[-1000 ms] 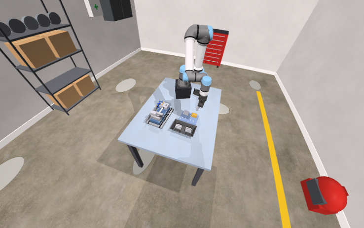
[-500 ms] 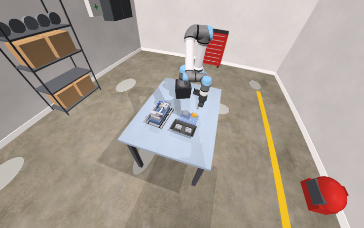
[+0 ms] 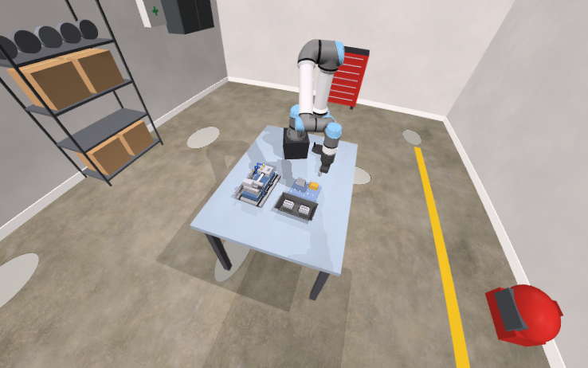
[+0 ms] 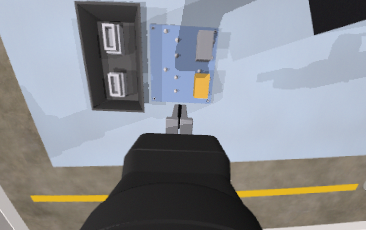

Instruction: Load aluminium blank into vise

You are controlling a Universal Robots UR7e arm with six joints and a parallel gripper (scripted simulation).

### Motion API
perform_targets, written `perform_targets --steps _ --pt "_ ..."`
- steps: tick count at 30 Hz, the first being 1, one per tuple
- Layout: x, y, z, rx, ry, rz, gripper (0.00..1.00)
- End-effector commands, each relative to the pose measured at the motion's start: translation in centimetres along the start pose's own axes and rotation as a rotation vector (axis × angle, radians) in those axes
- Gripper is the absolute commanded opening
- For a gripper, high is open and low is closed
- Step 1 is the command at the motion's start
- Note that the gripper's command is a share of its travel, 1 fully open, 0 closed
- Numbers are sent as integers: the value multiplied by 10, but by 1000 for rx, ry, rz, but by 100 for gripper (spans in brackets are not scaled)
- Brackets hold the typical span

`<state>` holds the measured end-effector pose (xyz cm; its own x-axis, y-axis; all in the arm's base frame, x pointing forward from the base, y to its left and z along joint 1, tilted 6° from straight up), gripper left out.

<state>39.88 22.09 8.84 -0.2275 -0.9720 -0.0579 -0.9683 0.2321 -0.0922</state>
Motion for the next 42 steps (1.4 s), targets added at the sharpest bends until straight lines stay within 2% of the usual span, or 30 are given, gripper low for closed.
perform_targets --steps 1,17,27,42 --pt "0 0 0 1 -1 0 0" --pt "0 -1 7 1 -1 0 0" --pt "0 -1 21 1 -1 0 0" --pt "1 -1 52 1 -1 0 0"
Point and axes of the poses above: the point where the finger pads meet when closed, its own z axis out along the fingers, its own y axis across the jaws, x = y × z, the point moved 2 cm from there along -z, back along the fingers, and after that the axes turned 4 degrees about z, right-handed, at the moved point
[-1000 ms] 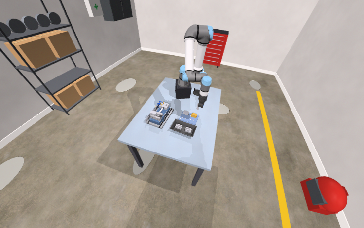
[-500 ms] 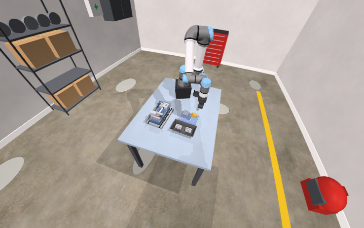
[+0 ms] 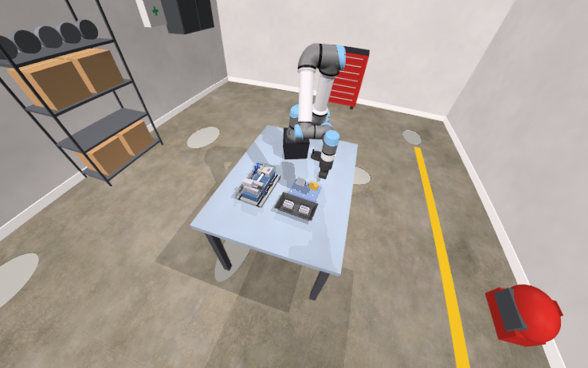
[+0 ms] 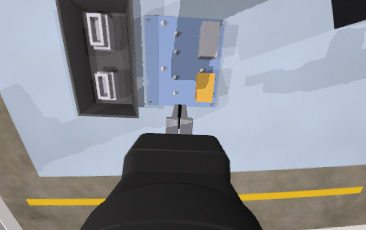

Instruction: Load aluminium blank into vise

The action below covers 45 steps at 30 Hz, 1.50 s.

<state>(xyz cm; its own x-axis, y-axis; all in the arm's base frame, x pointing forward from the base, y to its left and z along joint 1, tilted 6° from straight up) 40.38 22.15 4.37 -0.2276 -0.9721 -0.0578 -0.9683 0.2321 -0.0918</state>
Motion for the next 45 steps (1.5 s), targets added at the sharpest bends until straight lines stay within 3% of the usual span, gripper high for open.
perform_targets --steps 1,16,45 --pt "0 -1 7 2 -1 0 0" --pt "0 -1 23 2 -1 0 0" --pt "0 -1 24 2 -1 0 0"
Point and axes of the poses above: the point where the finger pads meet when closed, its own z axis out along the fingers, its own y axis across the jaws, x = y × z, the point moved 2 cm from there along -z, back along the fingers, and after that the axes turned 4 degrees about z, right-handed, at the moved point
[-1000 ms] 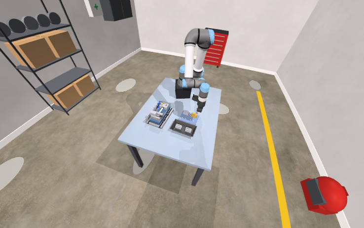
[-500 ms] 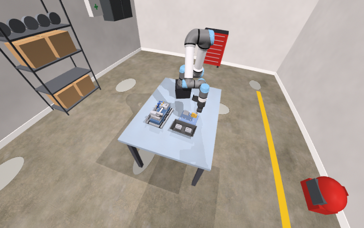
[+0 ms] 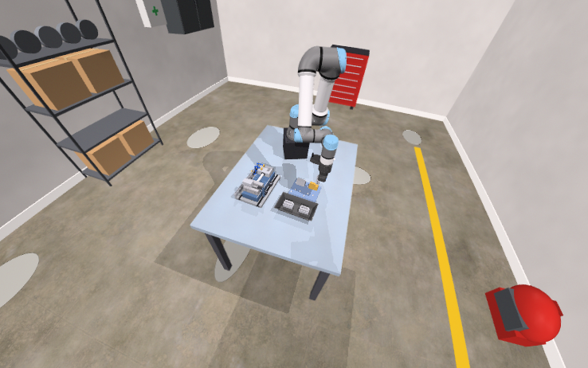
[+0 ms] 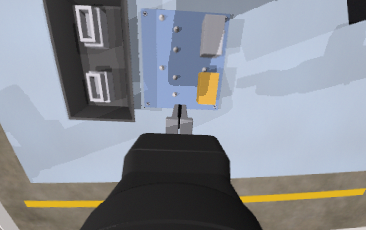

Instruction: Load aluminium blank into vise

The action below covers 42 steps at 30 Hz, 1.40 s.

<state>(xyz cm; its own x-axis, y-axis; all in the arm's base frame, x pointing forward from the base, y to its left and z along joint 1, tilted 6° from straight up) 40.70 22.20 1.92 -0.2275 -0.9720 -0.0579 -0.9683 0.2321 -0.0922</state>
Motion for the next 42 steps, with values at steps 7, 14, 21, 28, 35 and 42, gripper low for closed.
perform_targets --steps 7,14,21,28,35,42 --pt "0 0 0 1 -1 0 0" --pt "0 0 0 1 -1 0 0" --pt "0 0 -2 1 -1 0 0" --pt "0 0 -7 1 -1 0 0" --pt "0 0 -21 1 -1 0 0" --pt "0 0 -35 1 -1 0 0"
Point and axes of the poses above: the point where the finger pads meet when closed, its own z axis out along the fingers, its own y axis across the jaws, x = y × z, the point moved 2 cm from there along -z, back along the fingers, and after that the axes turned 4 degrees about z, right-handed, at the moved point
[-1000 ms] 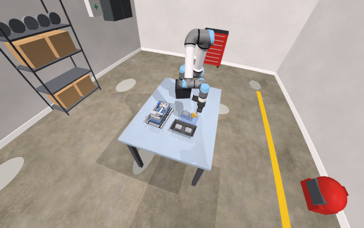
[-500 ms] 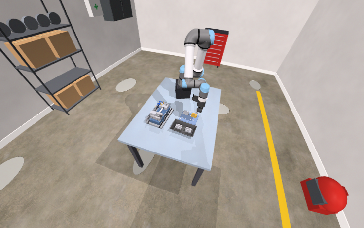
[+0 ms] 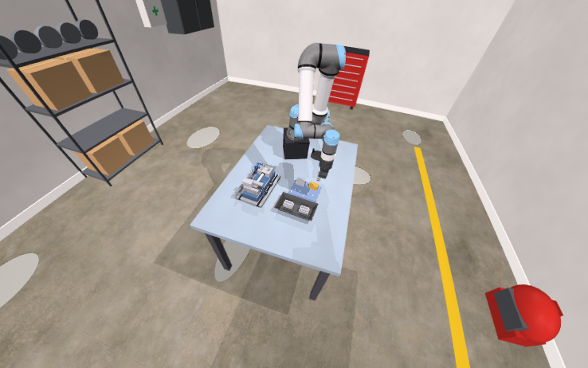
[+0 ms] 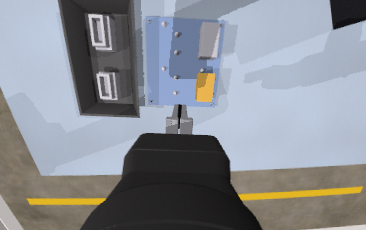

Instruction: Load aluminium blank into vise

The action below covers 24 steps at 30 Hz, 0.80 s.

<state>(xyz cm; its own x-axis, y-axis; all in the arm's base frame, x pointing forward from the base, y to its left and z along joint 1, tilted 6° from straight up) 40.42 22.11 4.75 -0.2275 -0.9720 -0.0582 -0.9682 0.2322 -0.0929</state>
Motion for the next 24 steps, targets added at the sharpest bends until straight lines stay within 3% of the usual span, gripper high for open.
perform_targets --steps 1,13,24 --pt "0 0 -9 1 0 0 0" --pt "0 0 -37 1 0 0 0" --pt "0 0 -41 1 0 0 0"
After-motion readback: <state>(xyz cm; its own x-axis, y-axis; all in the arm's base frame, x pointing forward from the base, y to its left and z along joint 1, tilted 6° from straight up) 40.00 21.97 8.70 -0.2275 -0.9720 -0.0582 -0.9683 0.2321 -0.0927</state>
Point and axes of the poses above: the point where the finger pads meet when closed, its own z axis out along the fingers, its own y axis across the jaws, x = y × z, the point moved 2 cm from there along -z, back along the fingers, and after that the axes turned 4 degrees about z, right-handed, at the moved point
